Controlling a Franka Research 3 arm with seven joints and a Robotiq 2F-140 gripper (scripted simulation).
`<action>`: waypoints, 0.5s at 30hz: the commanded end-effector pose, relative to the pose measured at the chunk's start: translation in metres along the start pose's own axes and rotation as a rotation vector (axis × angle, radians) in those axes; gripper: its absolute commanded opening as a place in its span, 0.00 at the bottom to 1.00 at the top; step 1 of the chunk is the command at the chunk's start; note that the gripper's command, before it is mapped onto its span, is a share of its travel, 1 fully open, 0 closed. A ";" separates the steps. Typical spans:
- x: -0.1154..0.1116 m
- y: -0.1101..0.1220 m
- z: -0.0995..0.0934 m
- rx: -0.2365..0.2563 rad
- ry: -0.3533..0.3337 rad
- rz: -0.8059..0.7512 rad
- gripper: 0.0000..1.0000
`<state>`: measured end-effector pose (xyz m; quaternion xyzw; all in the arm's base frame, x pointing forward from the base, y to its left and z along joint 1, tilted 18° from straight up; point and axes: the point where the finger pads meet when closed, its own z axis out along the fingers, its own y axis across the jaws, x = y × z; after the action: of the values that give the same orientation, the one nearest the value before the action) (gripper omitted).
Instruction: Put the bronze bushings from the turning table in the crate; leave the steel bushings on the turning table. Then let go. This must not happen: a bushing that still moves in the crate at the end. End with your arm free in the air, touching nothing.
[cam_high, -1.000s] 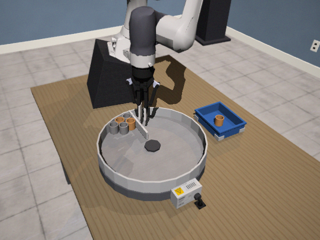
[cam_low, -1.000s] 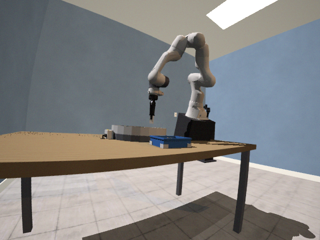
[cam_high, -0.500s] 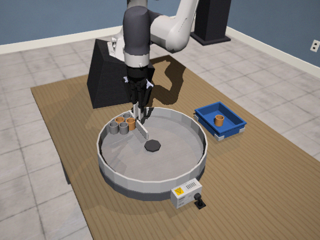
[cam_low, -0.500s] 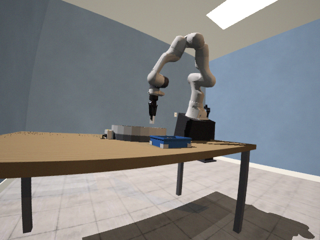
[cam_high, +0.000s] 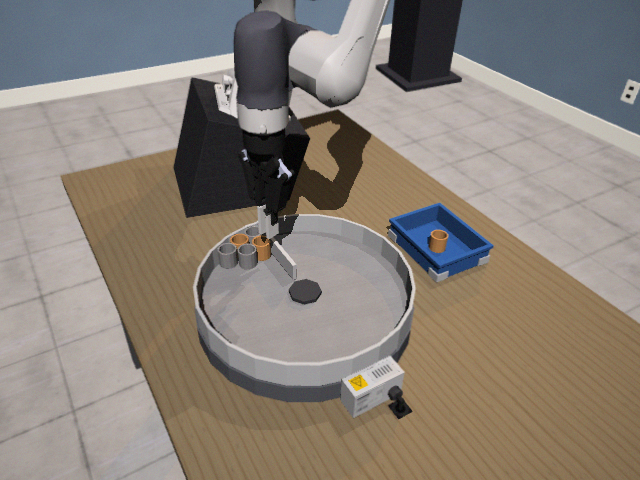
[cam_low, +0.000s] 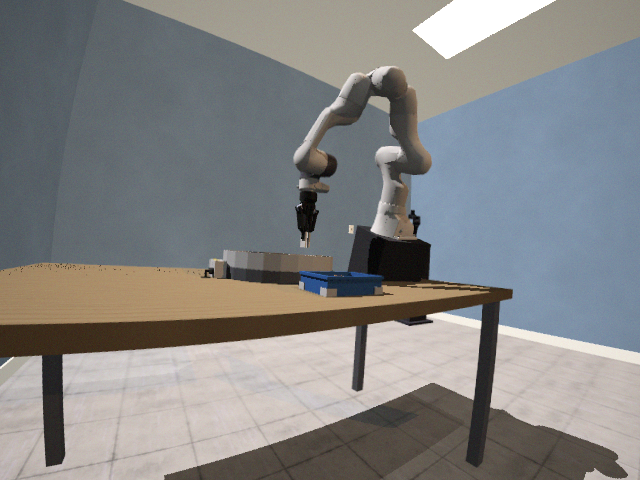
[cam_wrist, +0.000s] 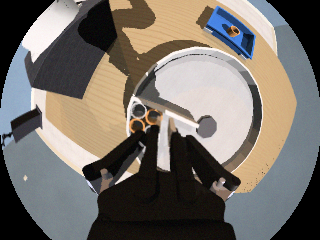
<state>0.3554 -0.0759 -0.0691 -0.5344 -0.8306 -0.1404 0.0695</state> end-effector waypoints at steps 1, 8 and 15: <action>0.001 -0.003 0.001 0.012 0.010 0.144 0.10; -0.002 -0.010 0.001 0.010 0.013 0.271 0.10; -0.003 -0.012 0.001 0.009 0.014 0.311 0.10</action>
<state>0.3462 -0.0844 -0.0728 -0.6233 -0.7655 -0.1328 0.0883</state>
